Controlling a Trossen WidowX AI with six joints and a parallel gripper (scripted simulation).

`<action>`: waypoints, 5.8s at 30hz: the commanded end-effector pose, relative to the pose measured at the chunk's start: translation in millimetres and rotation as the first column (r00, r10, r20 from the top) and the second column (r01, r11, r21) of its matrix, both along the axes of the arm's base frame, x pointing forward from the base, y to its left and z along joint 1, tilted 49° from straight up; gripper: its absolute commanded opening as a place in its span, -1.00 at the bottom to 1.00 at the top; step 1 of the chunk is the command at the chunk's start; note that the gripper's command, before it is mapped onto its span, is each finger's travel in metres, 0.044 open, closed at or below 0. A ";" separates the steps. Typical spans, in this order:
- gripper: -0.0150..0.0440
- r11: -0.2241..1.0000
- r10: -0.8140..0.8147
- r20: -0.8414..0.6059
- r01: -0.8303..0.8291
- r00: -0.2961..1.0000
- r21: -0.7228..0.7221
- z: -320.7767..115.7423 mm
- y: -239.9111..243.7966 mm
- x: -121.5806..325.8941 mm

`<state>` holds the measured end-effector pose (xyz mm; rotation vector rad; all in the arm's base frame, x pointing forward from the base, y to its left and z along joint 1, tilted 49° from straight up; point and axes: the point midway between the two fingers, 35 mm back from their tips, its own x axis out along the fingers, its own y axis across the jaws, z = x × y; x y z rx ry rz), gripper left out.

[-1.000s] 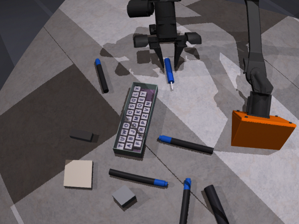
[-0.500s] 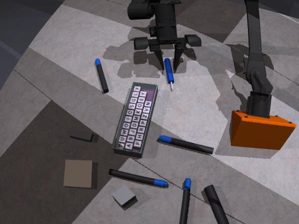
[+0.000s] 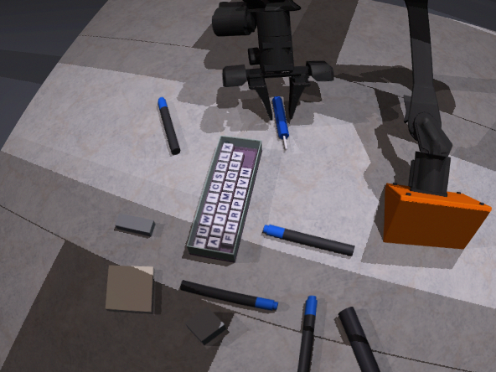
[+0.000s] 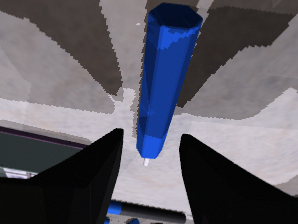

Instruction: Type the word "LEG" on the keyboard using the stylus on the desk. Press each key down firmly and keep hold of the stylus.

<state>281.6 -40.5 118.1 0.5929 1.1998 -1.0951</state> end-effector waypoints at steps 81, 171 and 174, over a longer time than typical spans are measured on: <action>-0.49 0.543 0.825 0.052 -0.764 0.563 -0.349 -29.8 94.4 46.6; -0.22 -0.306 0.912 -0.410 -0.659 0.004 -0.688 -49.1 123.6 17.3; -0.22 -0.306 0.912 -0.410 -0.659 0.004 -0.688 -49.1 123.6 17.3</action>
